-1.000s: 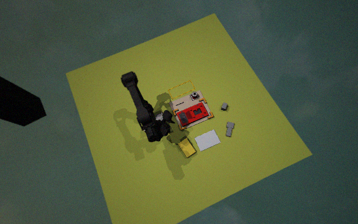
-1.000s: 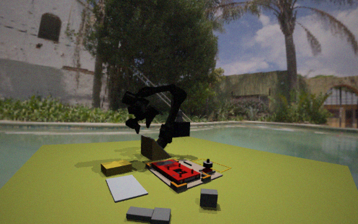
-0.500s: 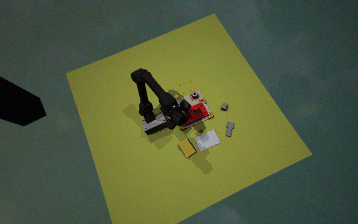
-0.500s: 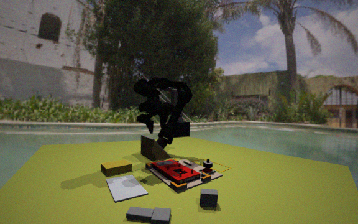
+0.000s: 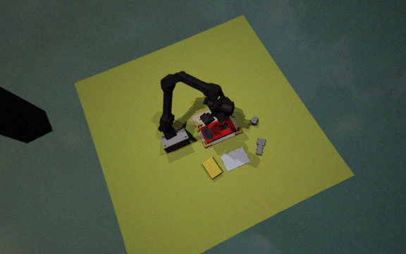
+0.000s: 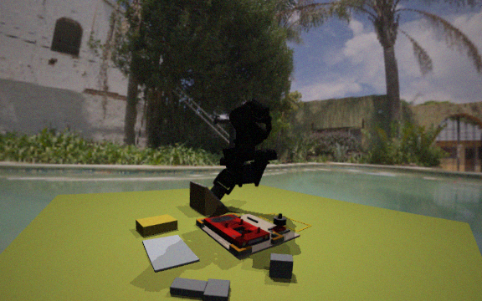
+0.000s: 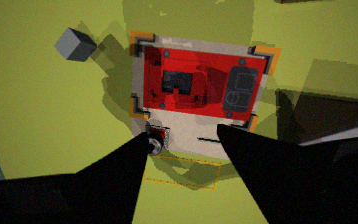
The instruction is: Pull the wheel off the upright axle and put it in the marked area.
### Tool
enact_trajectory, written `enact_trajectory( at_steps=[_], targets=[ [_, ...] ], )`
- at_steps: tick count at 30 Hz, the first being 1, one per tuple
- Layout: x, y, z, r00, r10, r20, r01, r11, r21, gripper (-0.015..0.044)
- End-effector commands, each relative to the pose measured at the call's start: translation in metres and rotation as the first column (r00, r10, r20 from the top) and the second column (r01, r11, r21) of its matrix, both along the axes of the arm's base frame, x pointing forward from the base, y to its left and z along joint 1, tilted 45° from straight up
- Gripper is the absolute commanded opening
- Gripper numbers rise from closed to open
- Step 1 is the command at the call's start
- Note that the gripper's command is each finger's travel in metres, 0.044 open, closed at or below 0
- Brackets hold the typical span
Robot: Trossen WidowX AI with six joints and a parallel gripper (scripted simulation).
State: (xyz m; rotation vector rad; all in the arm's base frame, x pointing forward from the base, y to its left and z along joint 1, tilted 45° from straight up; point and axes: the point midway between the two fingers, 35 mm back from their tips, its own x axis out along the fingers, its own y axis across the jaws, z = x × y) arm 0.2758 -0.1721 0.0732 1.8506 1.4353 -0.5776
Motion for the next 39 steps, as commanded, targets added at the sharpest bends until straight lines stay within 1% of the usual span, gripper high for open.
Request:
enact_trajectory(
  at_steps=[1,8,20,39],
  targets=[
    [0.026,0.022,0.011,0.997,0.003,-0.079,0.0,0.999,0.033,0.03],
    [0.066,0.072,0.032,0.975,0.014,-0.224,0.001,0.998,0.068,0.03],
    [0.072,0.077,0.036,0.974,0.014,-0.227,0.001,0.998,0.069,0.03],
    [0.082,0.127,-0.013,0.974,0.015,-0.226,0.001,0.998,0.07,0.03]
  ],
)
